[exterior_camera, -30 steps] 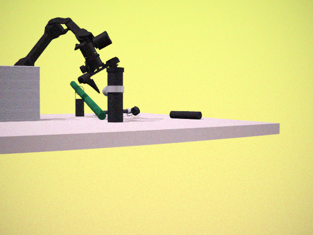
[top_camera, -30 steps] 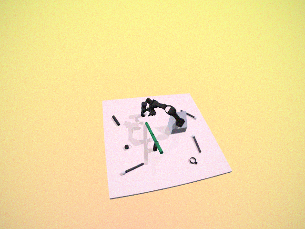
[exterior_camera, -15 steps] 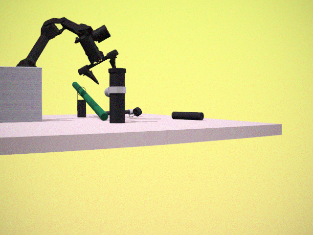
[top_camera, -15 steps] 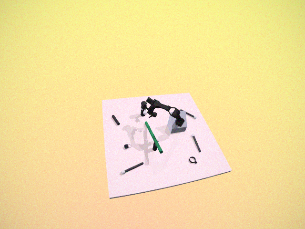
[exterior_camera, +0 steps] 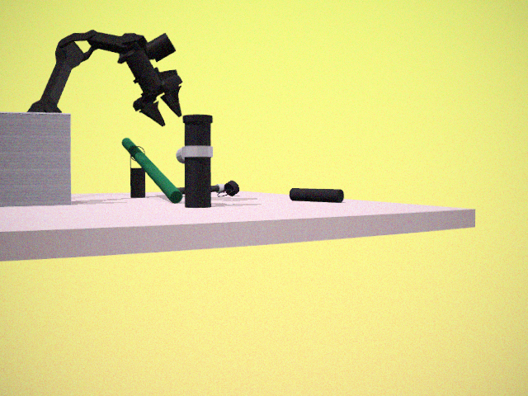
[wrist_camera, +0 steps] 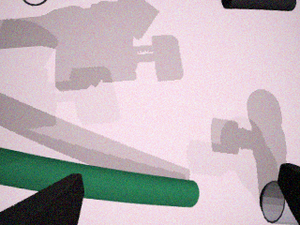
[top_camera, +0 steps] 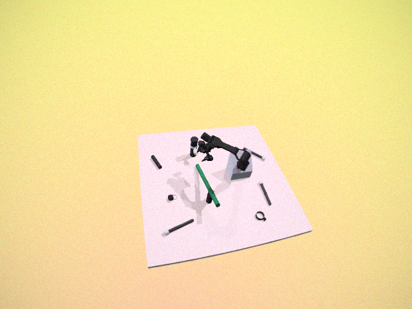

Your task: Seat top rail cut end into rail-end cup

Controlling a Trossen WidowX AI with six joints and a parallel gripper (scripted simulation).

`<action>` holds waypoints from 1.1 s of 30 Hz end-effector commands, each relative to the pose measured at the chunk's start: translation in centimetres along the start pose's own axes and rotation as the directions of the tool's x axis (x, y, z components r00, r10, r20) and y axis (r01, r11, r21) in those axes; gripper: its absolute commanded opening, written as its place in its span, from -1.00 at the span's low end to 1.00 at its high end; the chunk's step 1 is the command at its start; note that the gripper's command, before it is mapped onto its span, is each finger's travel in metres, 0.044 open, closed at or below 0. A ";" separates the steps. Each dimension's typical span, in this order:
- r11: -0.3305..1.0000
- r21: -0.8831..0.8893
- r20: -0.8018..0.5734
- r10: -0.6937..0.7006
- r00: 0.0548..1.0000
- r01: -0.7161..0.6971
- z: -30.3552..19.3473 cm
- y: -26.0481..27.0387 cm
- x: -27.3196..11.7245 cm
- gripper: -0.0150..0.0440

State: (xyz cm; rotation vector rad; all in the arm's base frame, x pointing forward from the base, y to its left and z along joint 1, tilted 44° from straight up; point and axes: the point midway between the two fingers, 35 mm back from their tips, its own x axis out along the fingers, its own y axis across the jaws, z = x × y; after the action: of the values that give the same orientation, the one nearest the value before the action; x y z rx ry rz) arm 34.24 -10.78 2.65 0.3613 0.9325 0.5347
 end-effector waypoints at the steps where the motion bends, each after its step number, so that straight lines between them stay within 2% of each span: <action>1: 0.913 0.406 -0.021 -0.020 1.000 0.027 -0.1 2.8 -1.9 1.00; 14: 0.913 0.406 -0.021 -0.020 1.000 0.027 -0.1 2.8 -1.9 1.00; 18: 0.837 0.546 -0.076 0.007 0.997 0.036 -0.3 3.2 -0.9 1.00; 21: 0.675 0.733 -0.157 0.048 0.986 0.084 -0.5 3.9 0.6 1.00; 25: 0.339 0.910 -0.291 0.112 0.950 0.238 -1.1 5.2 2.7 1.00; 30: -0.108 0.875 -0.449 0.180 0.875 0.471 -2.0 6.9 5.1 1.00; 33: -0.167 0.850 -0.470 0.189 0.862 0.499 -2.2 7.1 5.4 1.00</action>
State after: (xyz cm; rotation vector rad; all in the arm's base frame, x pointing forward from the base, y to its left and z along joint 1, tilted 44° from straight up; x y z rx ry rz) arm 32.89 -4.39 2.60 1.3976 1.5589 -0.1773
